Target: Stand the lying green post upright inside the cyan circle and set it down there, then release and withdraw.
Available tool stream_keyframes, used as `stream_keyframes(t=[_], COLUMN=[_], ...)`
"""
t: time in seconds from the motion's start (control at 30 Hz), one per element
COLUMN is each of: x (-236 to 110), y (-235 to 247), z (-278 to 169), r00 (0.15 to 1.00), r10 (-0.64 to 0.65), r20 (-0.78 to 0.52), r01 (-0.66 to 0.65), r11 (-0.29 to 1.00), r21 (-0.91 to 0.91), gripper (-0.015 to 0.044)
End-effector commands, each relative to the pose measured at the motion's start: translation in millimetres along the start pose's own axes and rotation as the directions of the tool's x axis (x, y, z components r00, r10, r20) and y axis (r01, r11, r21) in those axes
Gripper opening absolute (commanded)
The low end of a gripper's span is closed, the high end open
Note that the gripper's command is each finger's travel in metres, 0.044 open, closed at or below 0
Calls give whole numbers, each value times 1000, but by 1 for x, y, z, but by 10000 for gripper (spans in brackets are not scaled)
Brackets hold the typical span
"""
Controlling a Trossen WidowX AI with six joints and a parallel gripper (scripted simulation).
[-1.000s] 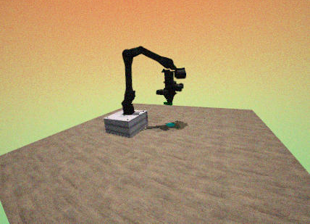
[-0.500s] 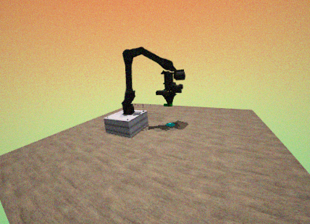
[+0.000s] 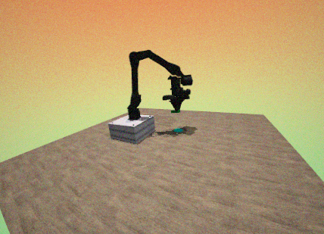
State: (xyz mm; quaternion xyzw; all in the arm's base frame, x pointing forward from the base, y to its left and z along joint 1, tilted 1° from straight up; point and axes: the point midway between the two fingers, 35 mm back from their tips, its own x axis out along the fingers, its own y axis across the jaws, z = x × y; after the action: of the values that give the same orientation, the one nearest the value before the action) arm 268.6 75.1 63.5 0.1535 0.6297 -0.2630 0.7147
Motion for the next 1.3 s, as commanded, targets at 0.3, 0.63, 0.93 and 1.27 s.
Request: stream_keyframes(t=[0.3,0.63,0.93,1.27], x=[11,15,19,22], y=[-4,-4,-5,-6], z=[-4,-4,-5,-6], r00=[996,988,978,961], r10=[-59,-90,-114,-137], r20=[64,122,177,238], r01=[58,88,111,131], r11=[998,996,993,991], r21=[10,19,28,40], gripper=[23,23,23,23])
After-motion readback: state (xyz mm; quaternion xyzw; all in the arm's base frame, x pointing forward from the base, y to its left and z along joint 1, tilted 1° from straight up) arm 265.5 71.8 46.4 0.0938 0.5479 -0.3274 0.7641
